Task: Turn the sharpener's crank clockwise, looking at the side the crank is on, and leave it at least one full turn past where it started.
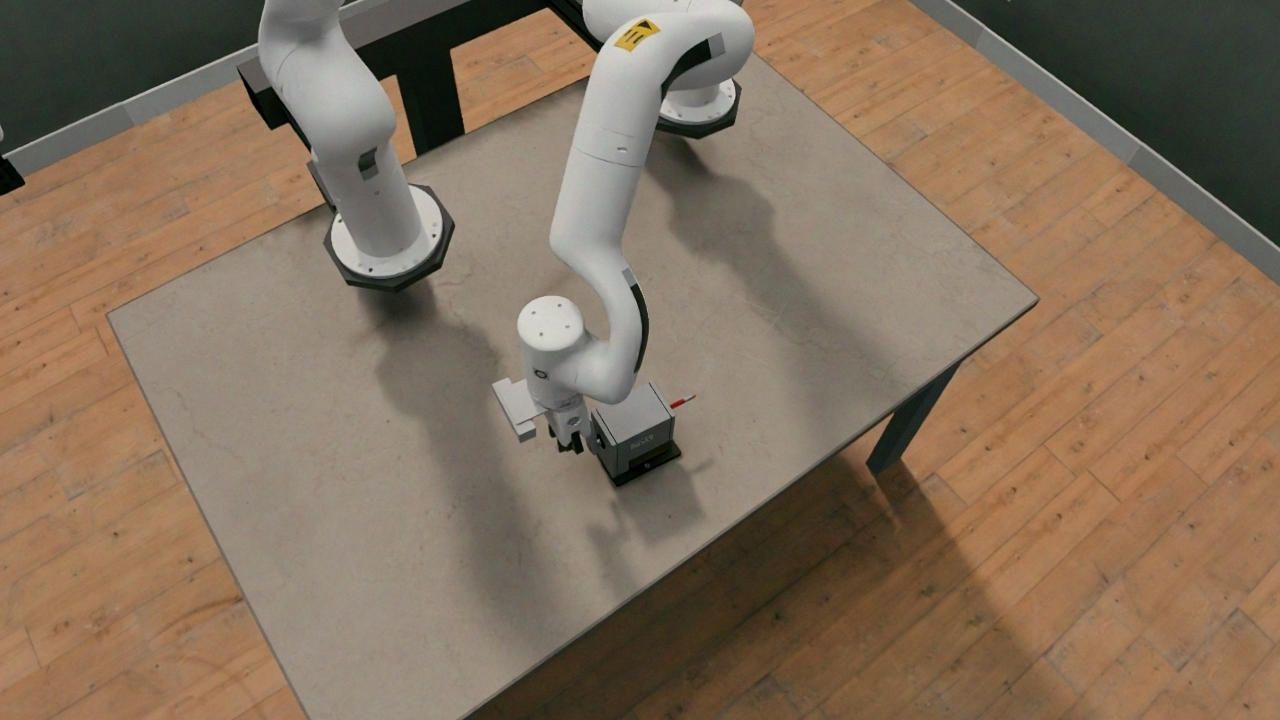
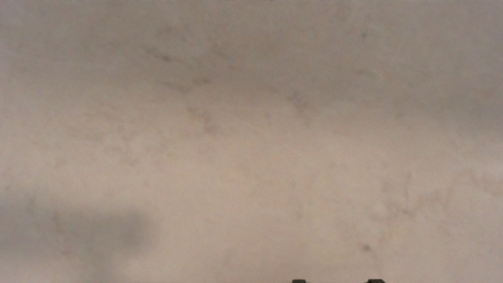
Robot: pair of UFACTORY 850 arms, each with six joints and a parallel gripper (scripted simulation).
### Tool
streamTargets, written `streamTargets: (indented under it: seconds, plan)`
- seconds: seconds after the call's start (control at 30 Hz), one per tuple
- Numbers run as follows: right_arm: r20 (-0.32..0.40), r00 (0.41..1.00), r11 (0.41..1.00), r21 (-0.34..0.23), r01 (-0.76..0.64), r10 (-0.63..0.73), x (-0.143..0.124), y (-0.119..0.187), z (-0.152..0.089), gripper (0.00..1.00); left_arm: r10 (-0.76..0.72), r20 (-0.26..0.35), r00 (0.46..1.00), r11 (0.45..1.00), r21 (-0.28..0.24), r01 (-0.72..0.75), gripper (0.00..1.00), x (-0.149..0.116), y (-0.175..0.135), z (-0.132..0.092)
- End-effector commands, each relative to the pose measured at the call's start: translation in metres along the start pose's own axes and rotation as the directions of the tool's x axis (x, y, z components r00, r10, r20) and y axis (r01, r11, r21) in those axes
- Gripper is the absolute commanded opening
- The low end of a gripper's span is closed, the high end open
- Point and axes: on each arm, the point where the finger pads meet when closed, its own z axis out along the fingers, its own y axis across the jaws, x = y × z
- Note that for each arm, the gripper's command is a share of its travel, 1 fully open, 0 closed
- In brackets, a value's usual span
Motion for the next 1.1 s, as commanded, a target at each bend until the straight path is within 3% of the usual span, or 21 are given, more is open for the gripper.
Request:
streamTargets:
  seconds: [0.0,1.07]
  plan:
    - [-0.002,1.0,1.0,0.0,0.0,0.0,0.0,0.0,-0.001,1.0,0.0,-0.002,1.0,1.0,0.002,0.0,0.0,0.001,-0.002,-0.002]
    - [-0.002,1.0,1.0,0.0,0.0,0.0,0.0,0.0,-0.001,1.0,0.0,-0.002,1.0,1.0,0.002,0.0,0.0,0.001,-0.037,0.0]
